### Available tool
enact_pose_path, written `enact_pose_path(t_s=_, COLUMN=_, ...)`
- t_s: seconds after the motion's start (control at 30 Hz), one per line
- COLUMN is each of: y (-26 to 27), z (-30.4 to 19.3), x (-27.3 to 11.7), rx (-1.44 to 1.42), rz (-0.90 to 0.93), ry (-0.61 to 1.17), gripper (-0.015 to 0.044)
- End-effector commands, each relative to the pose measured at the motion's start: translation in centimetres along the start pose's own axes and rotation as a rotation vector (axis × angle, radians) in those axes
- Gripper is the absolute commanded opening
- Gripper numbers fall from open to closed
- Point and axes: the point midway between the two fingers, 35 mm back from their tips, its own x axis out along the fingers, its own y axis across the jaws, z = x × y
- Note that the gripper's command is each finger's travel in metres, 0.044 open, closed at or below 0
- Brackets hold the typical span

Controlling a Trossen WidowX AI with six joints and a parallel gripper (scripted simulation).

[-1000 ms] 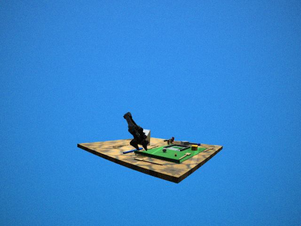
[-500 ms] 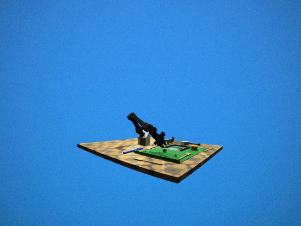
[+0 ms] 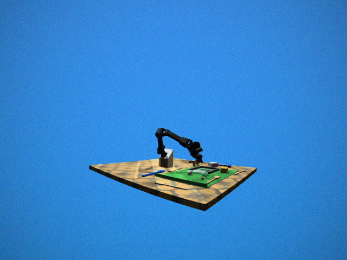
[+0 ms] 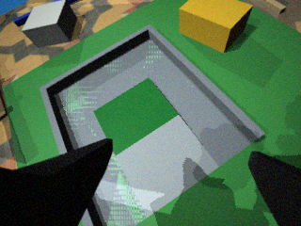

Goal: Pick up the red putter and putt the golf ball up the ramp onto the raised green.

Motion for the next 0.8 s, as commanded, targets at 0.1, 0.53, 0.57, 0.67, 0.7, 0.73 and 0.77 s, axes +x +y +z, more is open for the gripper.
enact_pose_path(t_s=0.1, y=11.1, z=2.5, x=3.1, rx=-0.256, rz=0.162, ry=0.157, gripper=0.0440)
enact_pose_path(t_s=0.53, y=26.8, z=-0.7, x=4.0, rx=-0.756, rz=0.266, ry=0.477, gripper=0.0440)
enact_pose_path(t_s=0.57, y=26.9, z=-0.8, x=3.9, rx=-0.756, rz=0.266, ry=0.477, gripper=0.0440)
enact_pose_path(t_s=0.67, y=27.0, z=-0.9, x=3.8, rx=-0.756, rz=0.266, ry=0.477, gripper=0.0440)
enact_pose_path(t_s=0.7, y=27.0, z=-0.9, x=3.8, rx=-0.756, rz=0.266, ry=0.477, gripper=0.0440)
enact_pose_path(t_s=0.73, y=27.0, z=-1.1, x=4.0, rx=-0.756, rz=0.266, ry=0.477, gripper=0.0440)
enact_pose_path(t_s=0.77, y=26.9, z=-1.3, x=4.2, rx=-0.756, rz=0.266, ry=0.477, gripper=0.0440)
